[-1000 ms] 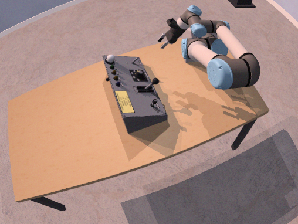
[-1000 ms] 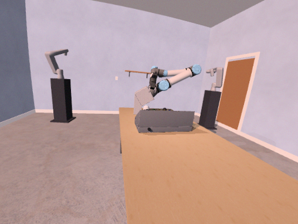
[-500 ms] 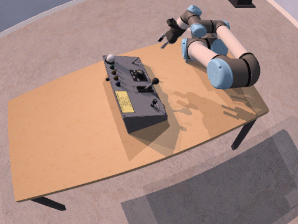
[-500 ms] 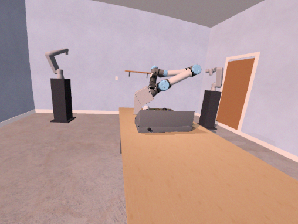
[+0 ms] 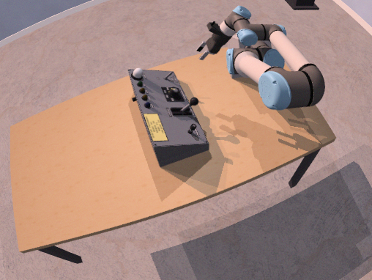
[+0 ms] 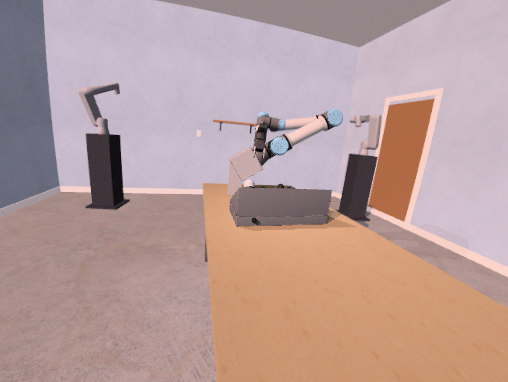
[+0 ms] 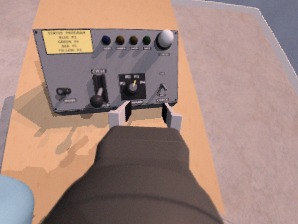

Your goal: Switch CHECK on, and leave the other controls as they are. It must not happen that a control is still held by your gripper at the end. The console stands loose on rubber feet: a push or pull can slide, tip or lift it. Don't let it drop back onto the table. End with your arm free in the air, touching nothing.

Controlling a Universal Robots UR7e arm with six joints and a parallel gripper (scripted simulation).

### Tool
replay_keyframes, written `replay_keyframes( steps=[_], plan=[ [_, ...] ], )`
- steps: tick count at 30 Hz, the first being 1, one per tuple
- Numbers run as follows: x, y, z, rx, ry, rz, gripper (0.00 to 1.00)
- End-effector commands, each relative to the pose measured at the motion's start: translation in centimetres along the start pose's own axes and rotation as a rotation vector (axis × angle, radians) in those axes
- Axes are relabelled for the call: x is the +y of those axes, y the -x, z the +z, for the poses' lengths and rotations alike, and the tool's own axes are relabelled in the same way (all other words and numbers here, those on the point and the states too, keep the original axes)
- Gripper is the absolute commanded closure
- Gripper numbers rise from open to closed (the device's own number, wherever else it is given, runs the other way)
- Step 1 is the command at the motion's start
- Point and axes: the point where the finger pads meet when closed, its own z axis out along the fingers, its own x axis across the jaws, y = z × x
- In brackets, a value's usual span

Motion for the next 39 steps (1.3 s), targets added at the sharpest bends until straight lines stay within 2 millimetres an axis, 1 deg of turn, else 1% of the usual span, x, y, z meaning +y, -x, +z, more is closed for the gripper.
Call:
replay_keyframes(
  steps=[1, 11, 13, 16, 28, 30, 39],
  plan=[
    [-0.2, -0.3, 0.0, -0.001, 0.0, 0.045, 0.0],
    [-0.8, -1.2, 0.1, -0.008, 0.003, 0.224, 0.0],
    [-0.8, -1.2, 0.1, -0.008, 0.003, 0.224, 0.0],
    [-1.0, -1.6, 0.1, -0.011, 0.004, 0.295, 0.0],
    [-1.9, -3.4, 0.7, -0.025, 0.015, 0.649, 0.0],
    [-1.9, -3.4, 0.7, -0.025, 0.015, 0.649, 0.0],
    [-2.5, -4.9, 1.5, -0.035, 0.031, 0.975, 0.0]
  ],
)
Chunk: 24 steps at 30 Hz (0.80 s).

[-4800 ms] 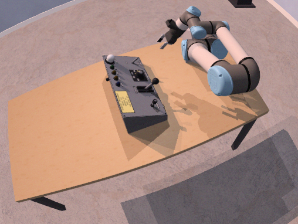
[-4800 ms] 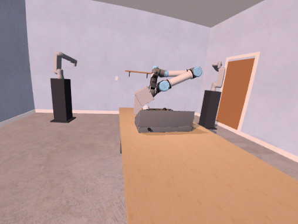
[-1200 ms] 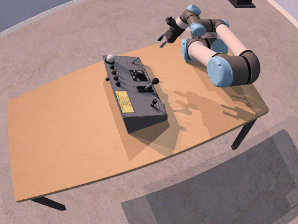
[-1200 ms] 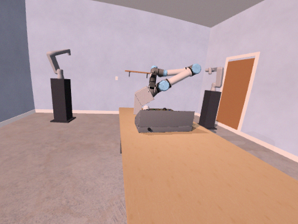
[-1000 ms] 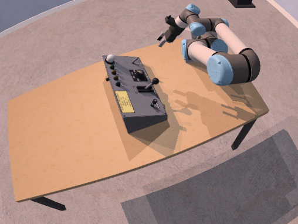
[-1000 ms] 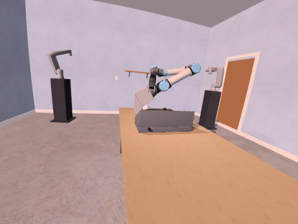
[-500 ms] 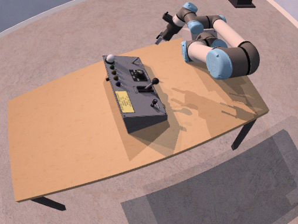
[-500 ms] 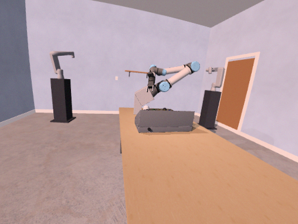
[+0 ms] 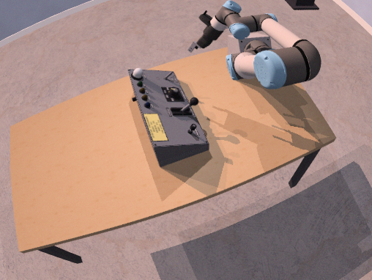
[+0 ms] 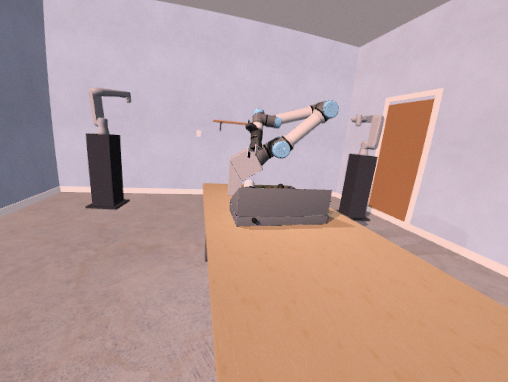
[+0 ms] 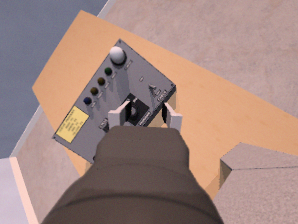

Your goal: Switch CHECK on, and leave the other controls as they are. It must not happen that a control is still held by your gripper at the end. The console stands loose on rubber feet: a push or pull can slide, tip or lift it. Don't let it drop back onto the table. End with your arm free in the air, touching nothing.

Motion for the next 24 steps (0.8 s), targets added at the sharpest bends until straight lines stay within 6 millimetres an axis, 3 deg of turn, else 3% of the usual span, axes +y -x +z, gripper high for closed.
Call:
replay_keyframes(
  steps=[1, 24],
  plan=[
    [-0.7, -0.3, 0.4, -0.003, 0.007, 0.156, 0.0],
    [-3.4, -1.5, 3.5, 0.001, 0.057, 0.965, 0.0]
  ],
)
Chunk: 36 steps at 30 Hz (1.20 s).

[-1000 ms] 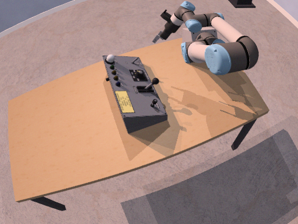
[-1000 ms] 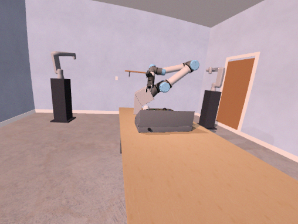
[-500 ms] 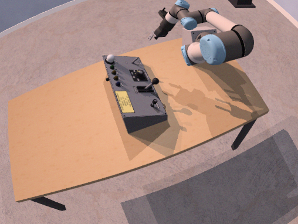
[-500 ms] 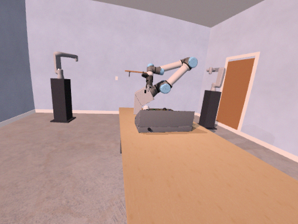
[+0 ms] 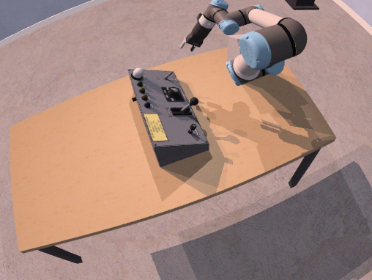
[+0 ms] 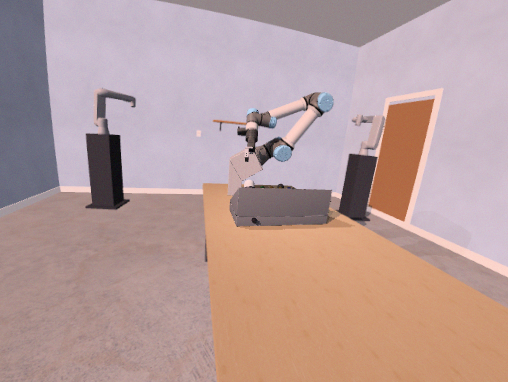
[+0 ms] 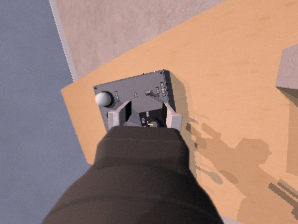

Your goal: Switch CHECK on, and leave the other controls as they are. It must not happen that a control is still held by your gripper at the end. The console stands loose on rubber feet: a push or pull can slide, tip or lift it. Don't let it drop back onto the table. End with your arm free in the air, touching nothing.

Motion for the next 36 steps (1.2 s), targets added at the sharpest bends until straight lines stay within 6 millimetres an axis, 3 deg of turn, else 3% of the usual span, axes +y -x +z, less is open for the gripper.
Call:
replay_keyframes(
  steps=[1, 16, 36],
  plan=[
    [-0.3, 0.1, 0.4, 0.002, 0.004, 0.088, 0.0],
    [-1.2, 0.6, 3.4, 0.029, 0.031, 0.641, 0.0],
    [-1.5, 0.9, 6.2, 0.064, 0.042, 1.068, 0.0]
  ],
)
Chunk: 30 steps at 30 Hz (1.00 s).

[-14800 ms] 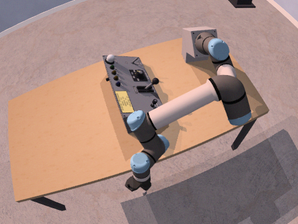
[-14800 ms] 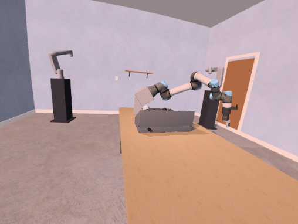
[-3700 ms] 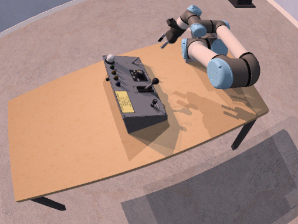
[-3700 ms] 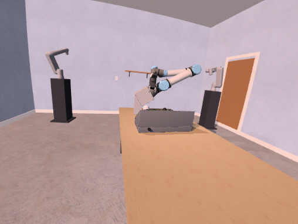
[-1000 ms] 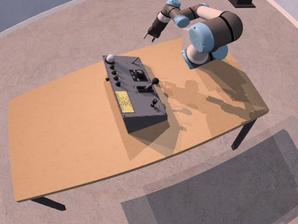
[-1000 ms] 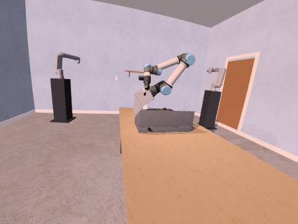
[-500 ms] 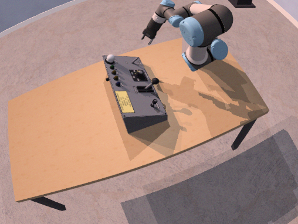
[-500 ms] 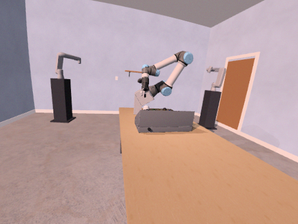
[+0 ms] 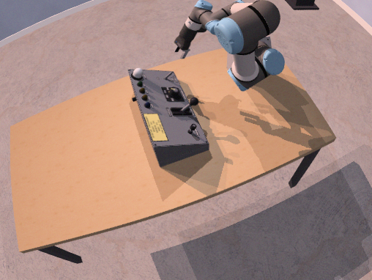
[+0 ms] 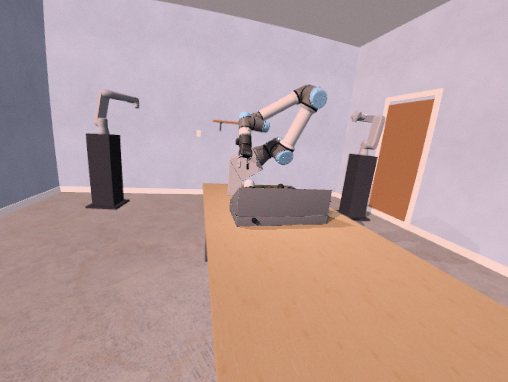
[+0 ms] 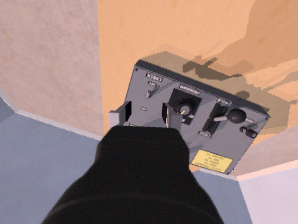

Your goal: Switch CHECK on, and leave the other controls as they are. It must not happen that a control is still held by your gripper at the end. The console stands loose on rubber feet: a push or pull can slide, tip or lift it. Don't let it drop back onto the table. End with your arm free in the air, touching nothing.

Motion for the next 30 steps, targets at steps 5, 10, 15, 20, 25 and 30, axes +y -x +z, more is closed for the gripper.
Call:
replay_keyframes(
  steps=[5, 10, 15, 20, 25, 30],
  plan=[
    [0.1, 0.2, 0.8, 0.008, 0.001, 0.127, 0.0],
    [0.1, 0.2, 1.3, 0.013, 0.0, 0.194, 0.0],
    [0.1, 0.3, 1.6, 0.016, 0.0, 0.232, 0.0],
    [0.2, 0.3, 1.8, 0.018, -0.001, 0.259, 0.0],
    [0.2, 0.3, 1.9, 0.02, -0.001, 0.277, 0.0],
    [0.2, 0.3, 1.9, 0.02, -0.001, 0.283, 0.0]
  ],
)
